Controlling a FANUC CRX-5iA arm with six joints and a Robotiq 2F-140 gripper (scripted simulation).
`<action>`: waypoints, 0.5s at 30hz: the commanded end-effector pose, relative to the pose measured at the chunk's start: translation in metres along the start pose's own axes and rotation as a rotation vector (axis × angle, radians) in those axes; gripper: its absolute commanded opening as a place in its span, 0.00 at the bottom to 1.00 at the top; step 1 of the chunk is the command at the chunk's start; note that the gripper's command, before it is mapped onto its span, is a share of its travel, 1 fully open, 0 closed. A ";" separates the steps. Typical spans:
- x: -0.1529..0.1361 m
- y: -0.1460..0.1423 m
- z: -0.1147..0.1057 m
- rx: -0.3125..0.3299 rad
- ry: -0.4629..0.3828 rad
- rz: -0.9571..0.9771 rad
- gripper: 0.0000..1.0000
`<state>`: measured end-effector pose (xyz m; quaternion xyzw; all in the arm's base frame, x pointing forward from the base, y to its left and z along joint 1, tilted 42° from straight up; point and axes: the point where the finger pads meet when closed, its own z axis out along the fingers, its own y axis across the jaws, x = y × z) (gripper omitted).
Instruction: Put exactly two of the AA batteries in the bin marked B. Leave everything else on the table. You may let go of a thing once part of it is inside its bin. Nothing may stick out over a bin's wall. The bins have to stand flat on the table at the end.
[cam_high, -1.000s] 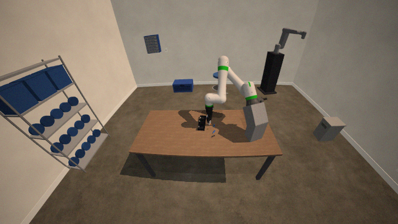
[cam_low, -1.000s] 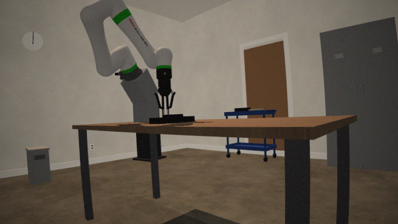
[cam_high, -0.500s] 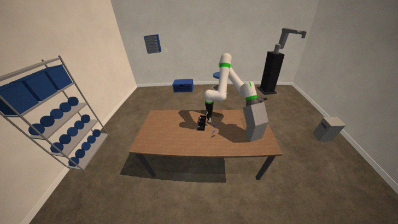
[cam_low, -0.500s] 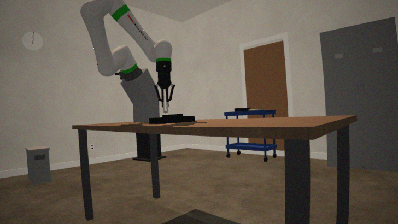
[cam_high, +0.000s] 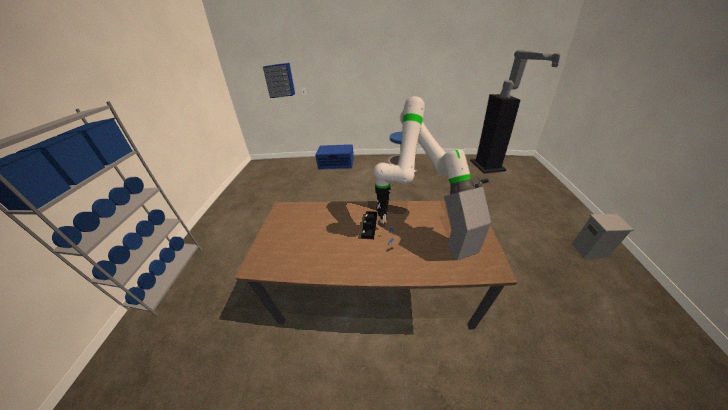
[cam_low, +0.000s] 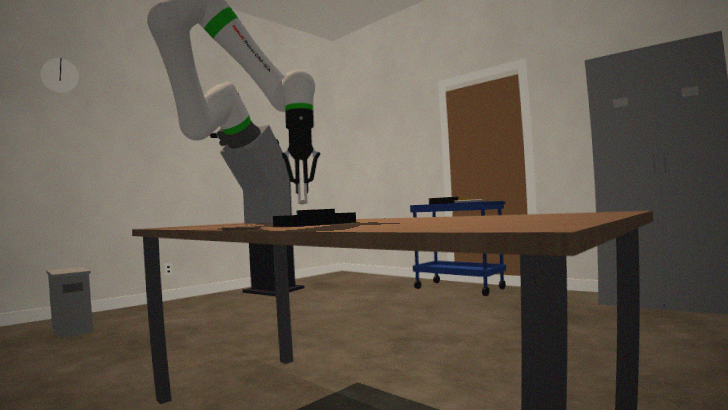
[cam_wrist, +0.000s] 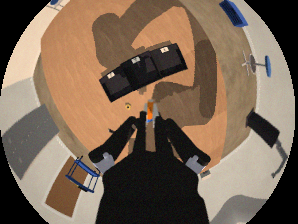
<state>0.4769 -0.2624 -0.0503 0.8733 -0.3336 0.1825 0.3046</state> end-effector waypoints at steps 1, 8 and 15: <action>0.003 -0.006 -0.001 0.000 0.000 0.000 0.05; 0.018 -0.038 -0.001 0.000 0.000 0.100 0.05; 0.035 -0.076 -0.001 0.004 -0.002 0.327 0.05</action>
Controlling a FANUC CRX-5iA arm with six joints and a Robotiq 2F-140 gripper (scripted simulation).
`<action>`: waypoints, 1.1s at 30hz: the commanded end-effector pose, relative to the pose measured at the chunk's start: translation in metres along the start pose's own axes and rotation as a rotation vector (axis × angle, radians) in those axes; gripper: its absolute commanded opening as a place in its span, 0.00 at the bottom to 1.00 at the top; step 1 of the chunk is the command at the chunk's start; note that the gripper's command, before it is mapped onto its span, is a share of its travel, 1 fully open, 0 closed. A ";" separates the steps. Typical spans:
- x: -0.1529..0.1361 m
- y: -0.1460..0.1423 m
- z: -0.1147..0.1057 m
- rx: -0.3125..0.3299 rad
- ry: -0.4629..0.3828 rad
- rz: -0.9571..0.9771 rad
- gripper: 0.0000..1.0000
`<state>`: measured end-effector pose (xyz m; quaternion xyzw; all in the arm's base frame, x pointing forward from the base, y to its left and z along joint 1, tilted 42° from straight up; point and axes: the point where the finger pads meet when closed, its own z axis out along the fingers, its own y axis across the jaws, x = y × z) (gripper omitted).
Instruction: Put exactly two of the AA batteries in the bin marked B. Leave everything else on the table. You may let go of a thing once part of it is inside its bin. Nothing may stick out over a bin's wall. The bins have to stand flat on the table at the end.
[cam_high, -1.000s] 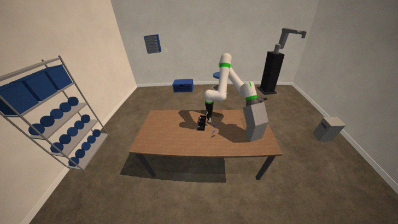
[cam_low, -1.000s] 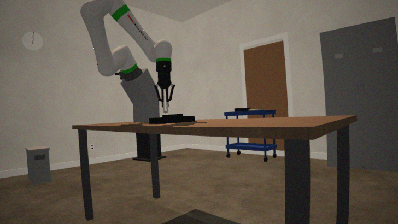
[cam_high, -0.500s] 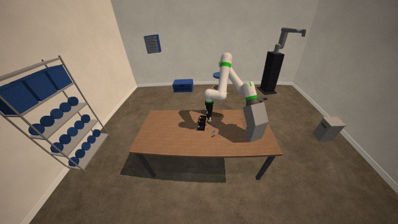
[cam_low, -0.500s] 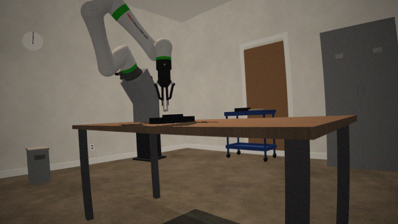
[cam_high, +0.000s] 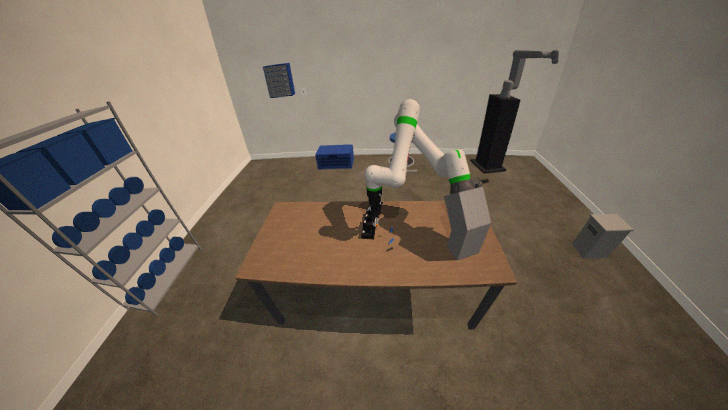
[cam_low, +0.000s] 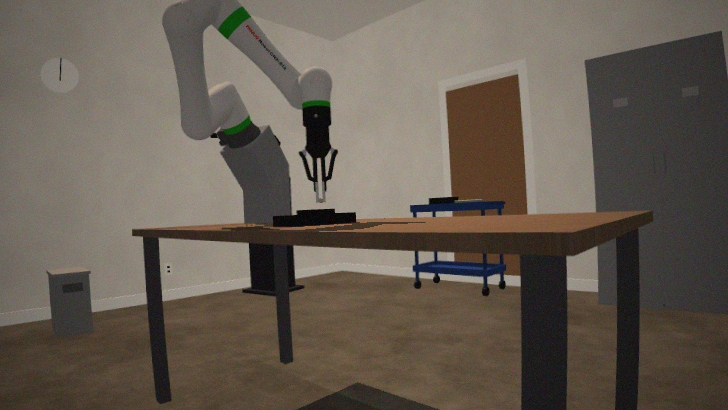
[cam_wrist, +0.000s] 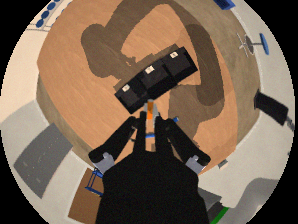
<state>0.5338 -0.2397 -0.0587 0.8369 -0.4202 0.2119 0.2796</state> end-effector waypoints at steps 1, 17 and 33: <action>0.006 -0.021 0.001 -0.005 0.004 0.124 0.05; 0.012 -0.047 0.001 -0.005 -0.003 0.661 0.05; 0.012 -0.047 0.001 -0.006 0.009 0.872 0.05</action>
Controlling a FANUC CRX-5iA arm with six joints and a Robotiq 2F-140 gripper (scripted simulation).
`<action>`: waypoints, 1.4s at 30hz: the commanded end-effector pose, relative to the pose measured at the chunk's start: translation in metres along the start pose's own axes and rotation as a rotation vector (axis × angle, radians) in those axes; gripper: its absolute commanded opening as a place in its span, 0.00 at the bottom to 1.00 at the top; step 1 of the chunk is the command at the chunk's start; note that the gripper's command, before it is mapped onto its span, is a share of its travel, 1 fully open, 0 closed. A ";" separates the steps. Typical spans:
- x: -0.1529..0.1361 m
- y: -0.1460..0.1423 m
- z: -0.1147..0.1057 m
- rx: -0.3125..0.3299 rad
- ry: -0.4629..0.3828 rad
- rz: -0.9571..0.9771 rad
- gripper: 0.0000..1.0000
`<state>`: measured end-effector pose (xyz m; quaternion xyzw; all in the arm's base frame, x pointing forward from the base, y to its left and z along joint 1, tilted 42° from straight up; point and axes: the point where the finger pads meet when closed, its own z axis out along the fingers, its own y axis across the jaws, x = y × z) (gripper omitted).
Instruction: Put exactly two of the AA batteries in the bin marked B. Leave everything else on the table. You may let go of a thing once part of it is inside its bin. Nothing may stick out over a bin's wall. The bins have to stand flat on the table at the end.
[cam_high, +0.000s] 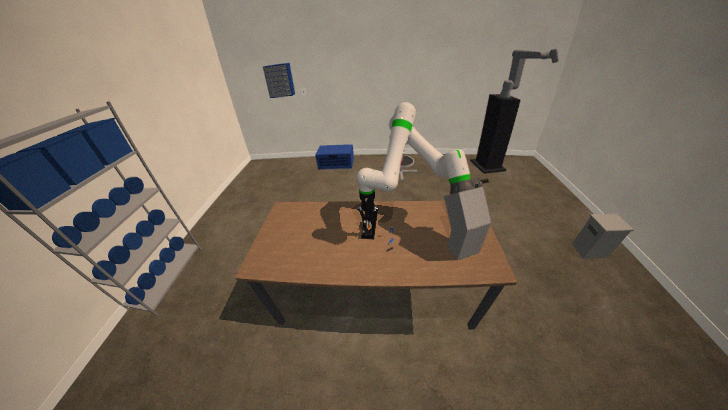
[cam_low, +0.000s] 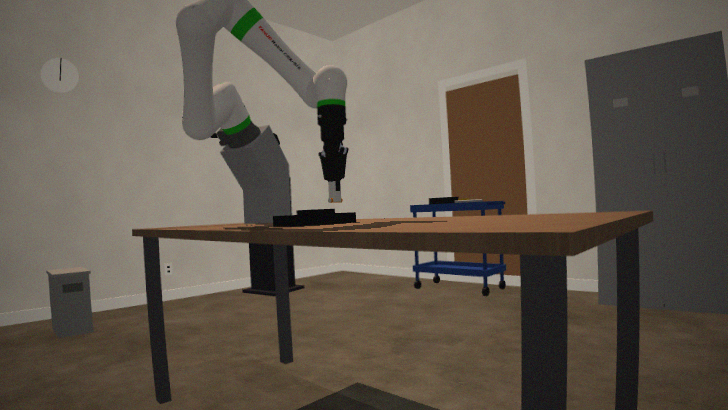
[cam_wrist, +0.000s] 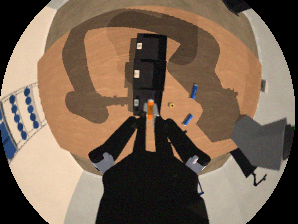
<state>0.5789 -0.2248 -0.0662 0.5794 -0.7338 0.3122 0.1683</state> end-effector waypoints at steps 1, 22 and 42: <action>0.000 0.000 0.000 0.001 0.000 0.000 0.05; 0.000 0.000 0.024 0.001 0.000 0.000 0.05; 0.000 0.000 0.051 0.001 0.000 0.000 0.05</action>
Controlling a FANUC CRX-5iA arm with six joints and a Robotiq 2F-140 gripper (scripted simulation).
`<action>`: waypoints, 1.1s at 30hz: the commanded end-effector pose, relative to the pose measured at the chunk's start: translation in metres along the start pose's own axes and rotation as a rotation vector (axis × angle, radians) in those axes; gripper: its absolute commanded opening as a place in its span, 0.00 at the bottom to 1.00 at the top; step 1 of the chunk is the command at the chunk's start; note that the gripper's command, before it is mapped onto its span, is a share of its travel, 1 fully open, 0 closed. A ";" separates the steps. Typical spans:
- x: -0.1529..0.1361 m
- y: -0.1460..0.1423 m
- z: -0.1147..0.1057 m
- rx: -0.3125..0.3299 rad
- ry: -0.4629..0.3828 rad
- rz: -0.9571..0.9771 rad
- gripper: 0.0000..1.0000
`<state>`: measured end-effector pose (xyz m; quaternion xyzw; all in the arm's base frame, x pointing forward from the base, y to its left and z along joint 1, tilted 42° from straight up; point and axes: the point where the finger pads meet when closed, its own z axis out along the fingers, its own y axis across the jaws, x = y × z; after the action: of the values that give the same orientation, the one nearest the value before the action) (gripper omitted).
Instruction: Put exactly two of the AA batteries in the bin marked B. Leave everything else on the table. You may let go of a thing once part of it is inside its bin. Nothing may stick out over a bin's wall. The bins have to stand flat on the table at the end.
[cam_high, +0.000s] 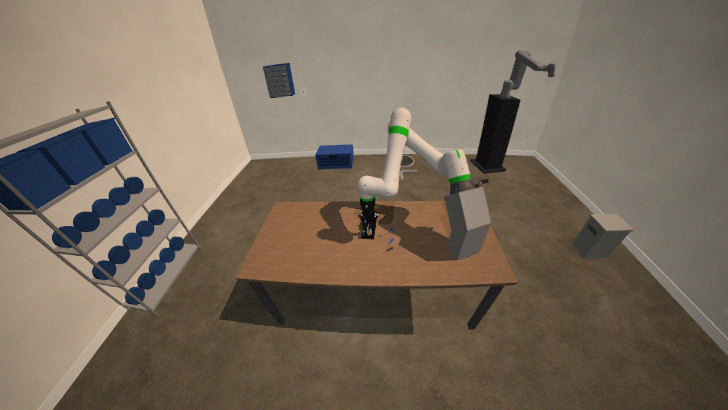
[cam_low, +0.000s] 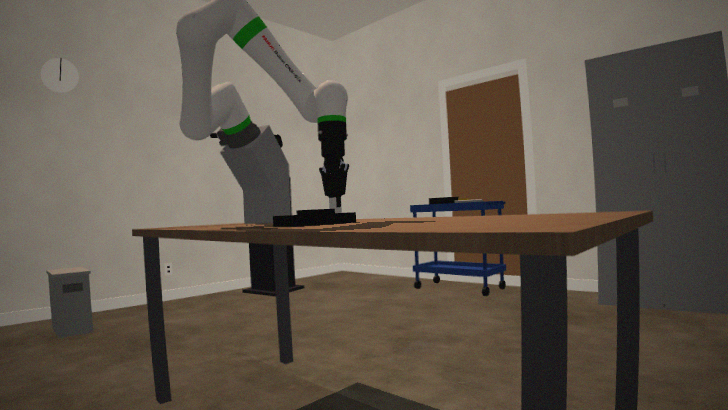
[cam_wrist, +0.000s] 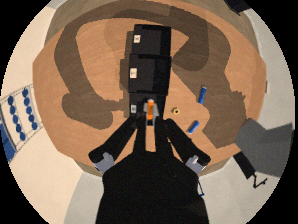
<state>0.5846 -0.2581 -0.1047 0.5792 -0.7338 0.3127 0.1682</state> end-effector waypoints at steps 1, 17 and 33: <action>0.000 0.000 0.000 0.000 0.000 0.000 0.05; 0.000 0.000 0.000 0.000 0.000 0.000 0.17; 0.000 0.000 -0.009 0.000 0.000 0.000 0.17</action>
<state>0.5838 -0.2538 -0.1000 0.5792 -0.7338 0.3128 0.1681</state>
